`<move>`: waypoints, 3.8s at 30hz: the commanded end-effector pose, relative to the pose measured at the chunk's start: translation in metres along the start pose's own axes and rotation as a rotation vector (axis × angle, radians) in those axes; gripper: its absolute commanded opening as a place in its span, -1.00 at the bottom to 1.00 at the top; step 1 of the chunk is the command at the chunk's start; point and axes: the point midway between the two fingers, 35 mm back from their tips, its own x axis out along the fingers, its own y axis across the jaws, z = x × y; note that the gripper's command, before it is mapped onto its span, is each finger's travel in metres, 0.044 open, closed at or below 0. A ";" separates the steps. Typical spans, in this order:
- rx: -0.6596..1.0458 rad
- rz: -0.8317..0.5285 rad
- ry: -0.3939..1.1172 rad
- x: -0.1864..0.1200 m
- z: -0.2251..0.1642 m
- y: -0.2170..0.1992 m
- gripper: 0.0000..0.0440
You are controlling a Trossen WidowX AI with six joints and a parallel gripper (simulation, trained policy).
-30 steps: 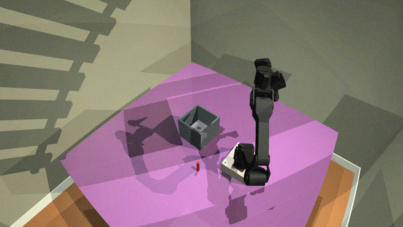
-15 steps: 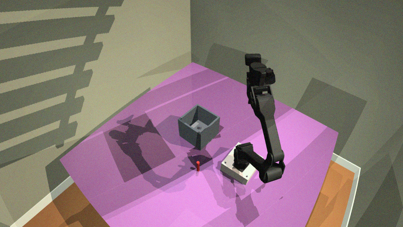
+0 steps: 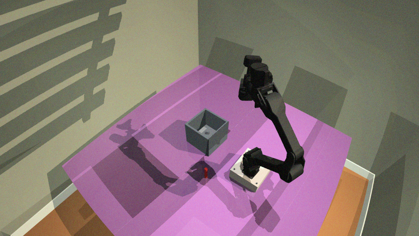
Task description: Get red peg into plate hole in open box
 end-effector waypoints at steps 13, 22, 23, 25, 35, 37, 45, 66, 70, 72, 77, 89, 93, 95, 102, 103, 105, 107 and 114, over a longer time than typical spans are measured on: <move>0.217 -0.210 0.282 -0.005 -0.072 -0.032 1.00; 0.293 -0.376 0.406 -0.017 -0.111 -0.058 0.99; 0.298 -0.396 0.419 -0.019 -0.115 -0.061 0.98; 0.307 -0.437 0.442 -0.023 -0.123 -0.068 0.98; 0.300 -0.646 0.539 -0.046 -0.160 -0.106 0.96; 0.286 -0.687 0.555 -0.052 -0.166 -0.114 0.96; 0.186 -0.842 0.604 -0.074 -0.185 -0.151 0.96; -0.255 -1.169 0.625 -0.119 -0.192 -0.250 0.99; -0.345 -1.218 0.618 -0.124 -0.187 -0.267 0.99; -0.389 -1.241 0.614 -0.126 -0.185 -0.275 0.98; -0.496 -1.292 0.606 -0.131 -0.178 -0.294 0.98; -0.716 -1.377 0.599 -0.138 -0.160 -0.333 0.99; -0.775 -1.392 0.600 -0.138 -0.156 -0.344 1.00; -0.801 -1.396 0.602 -0.139 -0.154 -0.349 1.00; -0.871 -1.400 0.594 -0.134 -0.147 -0.372 1.00; -0.878 -1.400 0.592 -0.133 -0.146 -0.375 1.00; -0.889 -1.398 0.588 -0.131 -0.144 -0.383 1.00; -0.897 -1.396 0.584 -0.129 -0.142 -0.390 1.00; -0.907 -1.379 0.567 -0.120 -0.136 -0.413 0.98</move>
